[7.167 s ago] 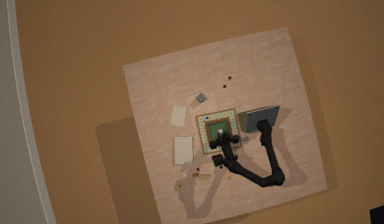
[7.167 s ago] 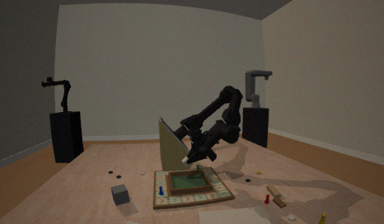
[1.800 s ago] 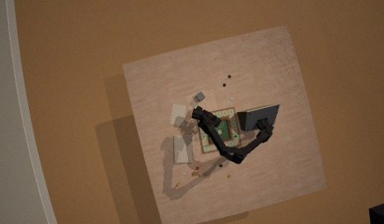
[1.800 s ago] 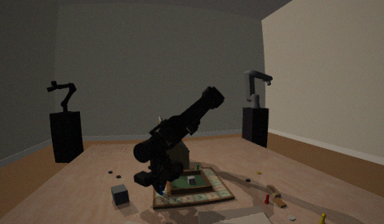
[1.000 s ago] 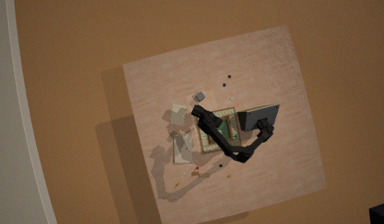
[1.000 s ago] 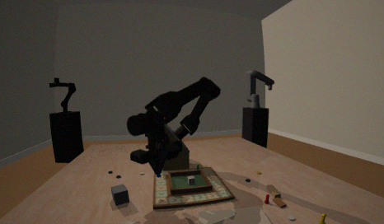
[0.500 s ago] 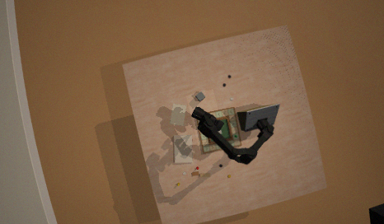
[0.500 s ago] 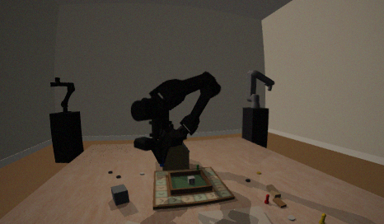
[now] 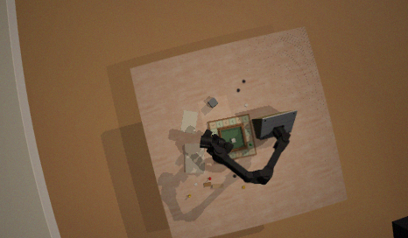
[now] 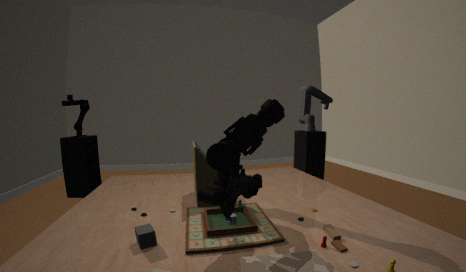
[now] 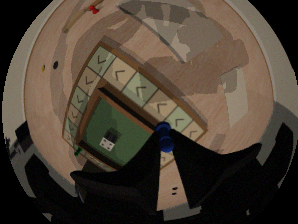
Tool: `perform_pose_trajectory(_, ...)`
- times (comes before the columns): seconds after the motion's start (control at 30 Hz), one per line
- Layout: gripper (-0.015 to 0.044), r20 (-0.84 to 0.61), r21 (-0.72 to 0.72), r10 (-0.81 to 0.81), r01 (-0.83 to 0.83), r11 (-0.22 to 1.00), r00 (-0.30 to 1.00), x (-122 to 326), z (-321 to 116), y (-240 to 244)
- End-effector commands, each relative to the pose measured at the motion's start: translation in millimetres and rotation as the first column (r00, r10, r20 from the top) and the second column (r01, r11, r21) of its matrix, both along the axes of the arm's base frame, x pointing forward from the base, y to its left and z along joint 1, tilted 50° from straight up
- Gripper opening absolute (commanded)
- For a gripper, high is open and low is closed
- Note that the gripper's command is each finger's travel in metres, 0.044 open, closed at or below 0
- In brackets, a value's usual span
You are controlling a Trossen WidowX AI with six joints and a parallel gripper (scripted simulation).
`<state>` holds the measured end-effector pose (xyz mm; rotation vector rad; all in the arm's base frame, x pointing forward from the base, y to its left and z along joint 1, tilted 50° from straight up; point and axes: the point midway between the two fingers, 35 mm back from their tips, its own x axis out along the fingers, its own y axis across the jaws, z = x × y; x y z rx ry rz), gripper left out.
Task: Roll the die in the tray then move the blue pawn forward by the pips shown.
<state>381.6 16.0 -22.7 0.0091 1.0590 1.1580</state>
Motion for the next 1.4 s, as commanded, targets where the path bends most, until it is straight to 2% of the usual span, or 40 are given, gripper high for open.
perform_pose_trajectory(0.0,0.0000,-0.007,0.021,0.005,-0.005,1.000,1.000,3,12,36)
perform_pose_trajectory(0.23,0.0000,-0.007,0.026,0.007,-0.007,1.000,1.000,4,15,46)
perform_pose_trajectory(0.53,0.0000,-0.007,0.028,0.007,-0.007,1.000,1.000,4,-6,72)
perform_pose_trajectory(1.2,0.0000,-0.008,0.029,0.007,-0.007,1.000,1.000,4,-18,86)
perform_pose_trajectory(1.37,0.0131,0.002,0.023,0.006,-0.006,1.000,1.000,6,-14,80)
